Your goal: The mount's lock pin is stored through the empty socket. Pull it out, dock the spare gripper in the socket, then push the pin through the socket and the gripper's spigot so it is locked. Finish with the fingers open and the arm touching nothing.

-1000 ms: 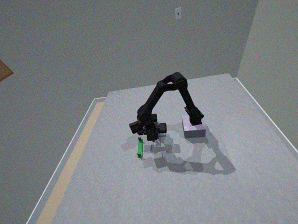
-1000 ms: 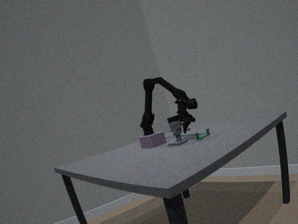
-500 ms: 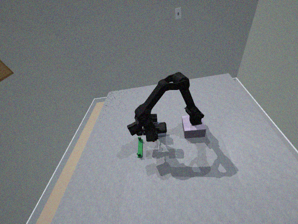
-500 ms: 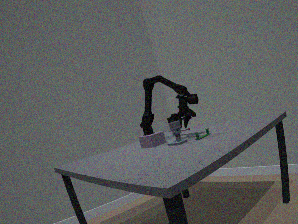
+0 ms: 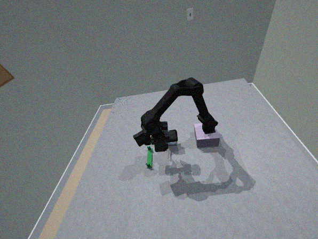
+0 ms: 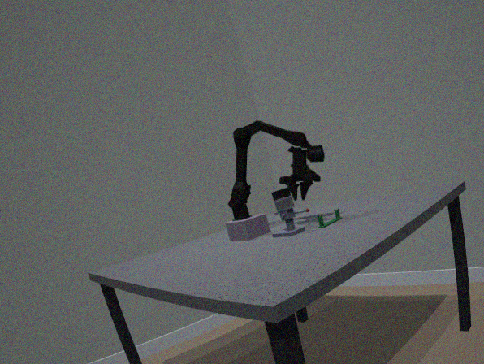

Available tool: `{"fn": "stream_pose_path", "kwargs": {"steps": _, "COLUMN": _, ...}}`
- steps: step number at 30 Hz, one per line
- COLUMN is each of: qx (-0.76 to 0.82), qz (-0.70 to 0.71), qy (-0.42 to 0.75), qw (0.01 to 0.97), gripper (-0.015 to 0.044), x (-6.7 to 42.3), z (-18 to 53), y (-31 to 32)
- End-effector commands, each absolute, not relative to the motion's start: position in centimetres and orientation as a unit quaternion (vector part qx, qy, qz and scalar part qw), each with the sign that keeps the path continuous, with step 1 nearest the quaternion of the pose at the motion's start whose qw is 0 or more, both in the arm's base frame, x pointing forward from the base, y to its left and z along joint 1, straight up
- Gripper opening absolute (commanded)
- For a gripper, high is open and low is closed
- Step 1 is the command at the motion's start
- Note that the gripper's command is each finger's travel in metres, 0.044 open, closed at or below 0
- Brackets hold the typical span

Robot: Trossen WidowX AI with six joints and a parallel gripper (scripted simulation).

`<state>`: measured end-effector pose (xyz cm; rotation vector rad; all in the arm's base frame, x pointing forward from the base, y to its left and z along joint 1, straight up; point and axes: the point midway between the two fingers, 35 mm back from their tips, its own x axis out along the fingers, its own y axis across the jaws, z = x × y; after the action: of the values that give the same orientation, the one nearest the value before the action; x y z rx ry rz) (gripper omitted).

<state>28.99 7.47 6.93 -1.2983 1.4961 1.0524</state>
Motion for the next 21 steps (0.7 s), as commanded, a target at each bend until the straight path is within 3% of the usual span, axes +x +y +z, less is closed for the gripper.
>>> {"fn": "stream_pose_path", "kwargs": {"steps": 1, "qx": -0.521, "qz": 0.423, "qy": 0.601, "qw": 0.435, "gripper": 0.0200, "x": 29.07, "z": 7.74, "y": 8.11}}
{"fn": "stream_pose_path", "kwargs": {"steps": 2, "qx": -0.521, "qz": 0.423, "qy": 0.601, "qw": 0.434, "gripper": 0.0200, "x": 29.07, "z": 7.96, "y": 8.26}}
{"fn": "stream_pose_path", "kwargs": {"steps": 11, "qx": -0.522, "qz": 0.423, "qy": 0.601, "qw": 0.433, "gripper": 0.0436, "x": 29.00, "z": 7.37, "y": 7.76}}
{"fn": "stream_pose_path", "kwargs": {"steps": 21, "qx": -0.522, "qz": 0.423, "qy": 0.601, "qw": 0.433, "gripper": 0.0440, "x": 29.00, "z": 7.37, "y": 7.76}}
